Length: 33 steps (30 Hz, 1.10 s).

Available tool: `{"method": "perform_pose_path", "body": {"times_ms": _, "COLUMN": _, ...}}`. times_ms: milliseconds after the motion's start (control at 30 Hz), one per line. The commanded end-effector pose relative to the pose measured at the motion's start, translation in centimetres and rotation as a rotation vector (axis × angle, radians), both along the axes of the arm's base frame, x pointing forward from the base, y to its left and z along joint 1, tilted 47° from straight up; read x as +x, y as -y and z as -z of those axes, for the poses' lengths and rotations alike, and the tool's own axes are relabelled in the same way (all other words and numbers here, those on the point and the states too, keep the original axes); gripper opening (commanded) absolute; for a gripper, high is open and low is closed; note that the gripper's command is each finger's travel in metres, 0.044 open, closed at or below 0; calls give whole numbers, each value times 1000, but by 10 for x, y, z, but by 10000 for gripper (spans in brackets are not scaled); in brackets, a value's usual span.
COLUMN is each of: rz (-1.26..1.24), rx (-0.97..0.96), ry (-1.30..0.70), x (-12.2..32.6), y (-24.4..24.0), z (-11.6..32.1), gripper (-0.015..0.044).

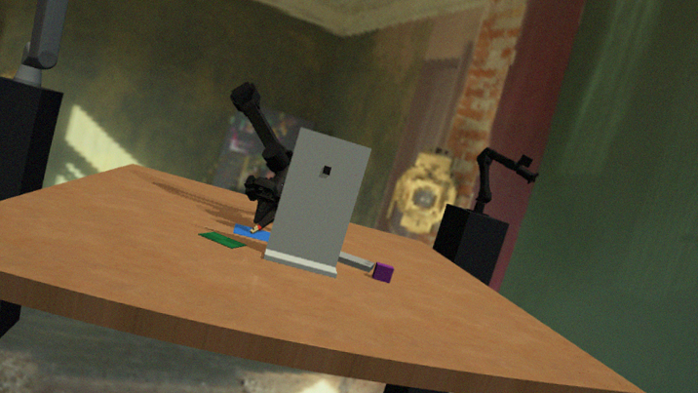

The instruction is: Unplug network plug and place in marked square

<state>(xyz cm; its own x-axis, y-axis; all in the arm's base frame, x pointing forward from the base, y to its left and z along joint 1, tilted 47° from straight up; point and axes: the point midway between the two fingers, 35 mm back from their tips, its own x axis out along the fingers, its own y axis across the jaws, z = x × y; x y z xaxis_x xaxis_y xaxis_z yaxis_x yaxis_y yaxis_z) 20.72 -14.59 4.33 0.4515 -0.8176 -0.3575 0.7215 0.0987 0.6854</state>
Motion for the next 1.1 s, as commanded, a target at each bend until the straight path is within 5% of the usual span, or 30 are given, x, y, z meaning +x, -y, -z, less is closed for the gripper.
{"method": "perform_pose_path", "body": {"times_ms": 0, "rz": 4, "rx": -1, "ry": 11, "x": 0, "y": -2, "z": -3, "gripper": 156}}
{"method": "perform_pose_path", "body": {"times_ms": 1067, "rz": 3, "rx": 3, "ry": 5, "x": -8, "y": -18, "z": -7, "gripper": 156}}
